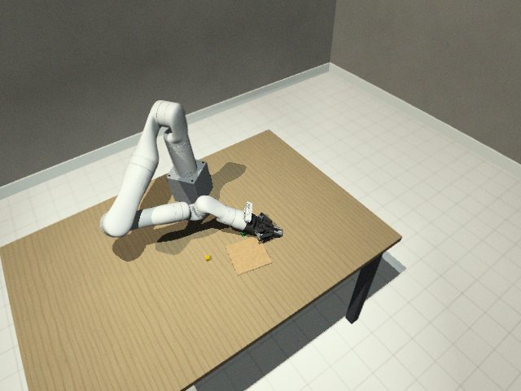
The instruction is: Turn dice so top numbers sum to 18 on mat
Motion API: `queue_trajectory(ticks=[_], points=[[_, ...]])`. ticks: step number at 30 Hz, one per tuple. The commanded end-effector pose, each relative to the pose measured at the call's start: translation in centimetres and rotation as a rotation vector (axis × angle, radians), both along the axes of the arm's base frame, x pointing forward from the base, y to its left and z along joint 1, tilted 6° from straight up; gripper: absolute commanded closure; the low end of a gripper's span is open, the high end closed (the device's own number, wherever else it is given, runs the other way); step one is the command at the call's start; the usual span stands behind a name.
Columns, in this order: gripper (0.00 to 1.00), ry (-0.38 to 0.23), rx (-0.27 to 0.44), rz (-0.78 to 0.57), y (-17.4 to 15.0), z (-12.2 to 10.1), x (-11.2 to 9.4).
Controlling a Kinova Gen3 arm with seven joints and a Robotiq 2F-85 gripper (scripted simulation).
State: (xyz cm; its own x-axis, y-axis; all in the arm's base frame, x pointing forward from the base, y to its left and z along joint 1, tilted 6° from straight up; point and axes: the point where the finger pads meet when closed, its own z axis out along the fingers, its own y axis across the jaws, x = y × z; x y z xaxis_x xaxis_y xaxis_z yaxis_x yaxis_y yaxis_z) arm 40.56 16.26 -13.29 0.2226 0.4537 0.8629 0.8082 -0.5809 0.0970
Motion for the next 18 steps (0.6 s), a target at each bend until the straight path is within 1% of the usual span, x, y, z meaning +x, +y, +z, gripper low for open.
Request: queue_trajectory(ticks=[1, 11, 12, 14, 15, 17, 18], points=[[0.89, -0.001, 0.0, 0.0, 0.0, 0.06, 0.02], [0.89, -0.001, 0.0, 0.0, 0.0, 0.06, 0.02], [0.85, -0.001, 0.0, 0.0, 0.0, 0.06, 0.02], [0.85, -0.001, 0.0, 0.0, 0.0, 0.06, 0.02], [0.81, -0.001, 0.0, 0.0, 0.0, 0.06, 0.02], [0.81, -0.001, 0.0, 0.0, 0.0, 0.06, 0.02], [0.77, -0.001, 0.0, 0.0, 0.0, 0.06, 0.02]])
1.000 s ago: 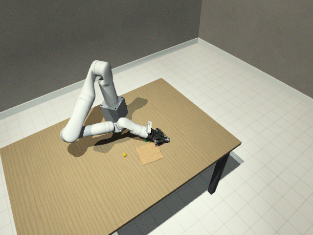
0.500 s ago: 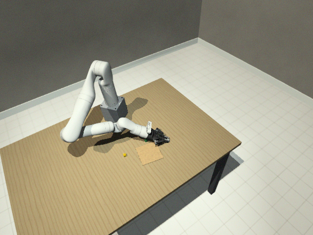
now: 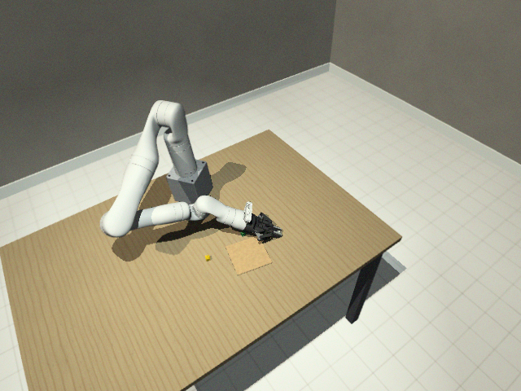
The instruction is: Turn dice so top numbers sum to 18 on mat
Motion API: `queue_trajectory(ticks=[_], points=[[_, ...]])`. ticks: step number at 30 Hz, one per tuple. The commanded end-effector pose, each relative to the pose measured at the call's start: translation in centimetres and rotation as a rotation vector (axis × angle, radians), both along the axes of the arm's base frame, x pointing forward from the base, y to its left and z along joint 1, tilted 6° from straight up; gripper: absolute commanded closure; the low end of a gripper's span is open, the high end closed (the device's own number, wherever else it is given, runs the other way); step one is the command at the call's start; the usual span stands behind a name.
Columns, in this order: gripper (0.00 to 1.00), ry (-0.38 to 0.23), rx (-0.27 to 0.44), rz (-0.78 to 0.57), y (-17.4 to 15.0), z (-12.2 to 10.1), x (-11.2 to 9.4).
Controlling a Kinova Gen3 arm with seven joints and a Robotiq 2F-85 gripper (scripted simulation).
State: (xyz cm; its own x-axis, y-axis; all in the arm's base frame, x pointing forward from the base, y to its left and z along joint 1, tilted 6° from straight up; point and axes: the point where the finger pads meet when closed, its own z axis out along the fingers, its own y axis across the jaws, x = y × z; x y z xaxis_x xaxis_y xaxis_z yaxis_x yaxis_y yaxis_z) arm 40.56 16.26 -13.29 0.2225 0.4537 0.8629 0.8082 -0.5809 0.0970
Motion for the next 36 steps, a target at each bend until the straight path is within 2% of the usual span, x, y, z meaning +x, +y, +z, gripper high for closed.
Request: queue_trajectory(ticks=[1, 4, 8, 36], points=[[0.77, -0.001, 0.0, 0.0, 0.0, 0.06, 0.02], [0.77, -0.001, 0.0, 0.0, 0.0, 0.06, 0.02], [0.69, -0.001, 0.0, 0.0, 0.0, 0.06, 0.02], [0.69, -0.001, 0.0, 0.0, 0.0, 0.06, 0.02]])
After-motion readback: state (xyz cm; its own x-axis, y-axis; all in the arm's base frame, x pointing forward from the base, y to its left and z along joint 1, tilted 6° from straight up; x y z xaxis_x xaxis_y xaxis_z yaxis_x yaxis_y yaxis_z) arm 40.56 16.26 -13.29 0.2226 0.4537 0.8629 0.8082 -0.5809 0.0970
